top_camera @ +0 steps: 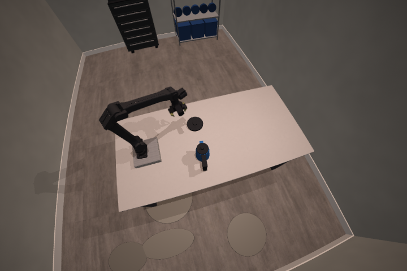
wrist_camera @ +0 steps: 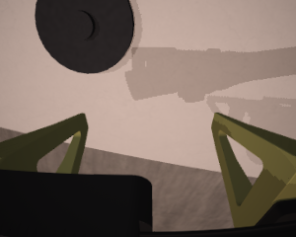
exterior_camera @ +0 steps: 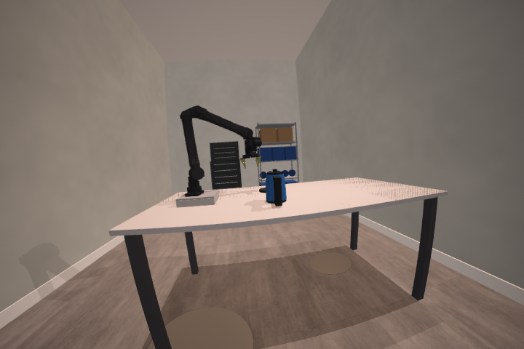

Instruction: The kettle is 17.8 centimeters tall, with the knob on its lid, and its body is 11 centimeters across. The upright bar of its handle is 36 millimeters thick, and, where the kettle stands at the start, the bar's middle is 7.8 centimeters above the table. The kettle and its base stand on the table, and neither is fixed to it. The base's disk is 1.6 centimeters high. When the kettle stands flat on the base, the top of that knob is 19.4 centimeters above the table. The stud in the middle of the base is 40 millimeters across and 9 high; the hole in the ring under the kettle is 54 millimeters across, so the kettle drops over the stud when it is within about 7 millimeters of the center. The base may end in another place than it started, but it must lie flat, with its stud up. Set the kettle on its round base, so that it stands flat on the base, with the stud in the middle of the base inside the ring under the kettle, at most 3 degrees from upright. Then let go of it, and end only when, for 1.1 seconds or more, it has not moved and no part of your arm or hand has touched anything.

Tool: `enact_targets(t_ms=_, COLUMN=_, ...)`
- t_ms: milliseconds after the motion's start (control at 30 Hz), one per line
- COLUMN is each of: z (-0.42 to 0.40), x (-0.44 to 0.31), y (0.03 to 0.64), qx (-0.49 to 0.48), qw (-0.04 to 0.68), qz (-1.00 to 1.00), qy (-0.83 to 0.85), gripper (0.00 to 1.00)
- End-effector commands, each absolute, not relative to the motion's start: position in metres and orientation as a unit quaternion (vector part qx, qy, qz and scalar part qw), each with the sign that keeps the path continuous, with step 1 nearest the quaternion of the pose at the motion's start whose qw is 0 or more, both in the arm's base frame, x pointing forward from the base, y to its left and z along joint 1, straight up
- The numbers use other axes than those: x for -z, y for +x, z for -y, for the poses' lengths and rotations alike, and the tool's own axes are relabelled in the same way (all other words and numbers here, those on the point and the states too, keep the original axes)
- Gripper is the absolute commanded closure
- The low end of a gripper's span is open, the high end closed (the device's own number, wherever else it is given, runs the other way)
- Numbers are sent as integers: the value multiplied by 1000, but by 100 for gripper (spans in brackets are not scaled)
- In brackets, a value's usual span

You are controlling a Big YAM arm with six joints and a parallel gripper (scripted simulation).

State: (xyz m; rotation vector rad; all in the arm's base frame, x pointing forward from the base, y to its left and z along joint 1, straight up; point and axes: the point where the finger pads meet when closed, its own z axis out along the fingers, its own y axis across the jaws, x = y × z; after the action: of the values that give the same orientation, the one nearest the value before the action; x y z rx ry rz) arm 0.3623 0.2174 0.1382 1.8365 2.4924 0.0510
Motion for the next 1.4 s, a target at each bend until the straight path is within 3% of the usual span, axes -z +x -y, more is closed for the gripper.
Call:
enact_targets(t_ms=0, z=-218, x=-142, y=364, qx=-21, qw=25, qz=-805, qy=593, gripper=0)
enact_targets(t_ms=533, z=-218, x=-142, y=364, qx=-21, qw=25, qz=-805, qy=593, gripper=0)
enact_targets(t_ms=567, z=-223, x=-155, y=373, qx=-37, qw=32, qz=-804, qy=593, gripper=26)
enact_targets(t_ms=1367, z=-212, x=-164, y=390, qx=-78, qw=55, qz=-823, qy=560, gripper=26)
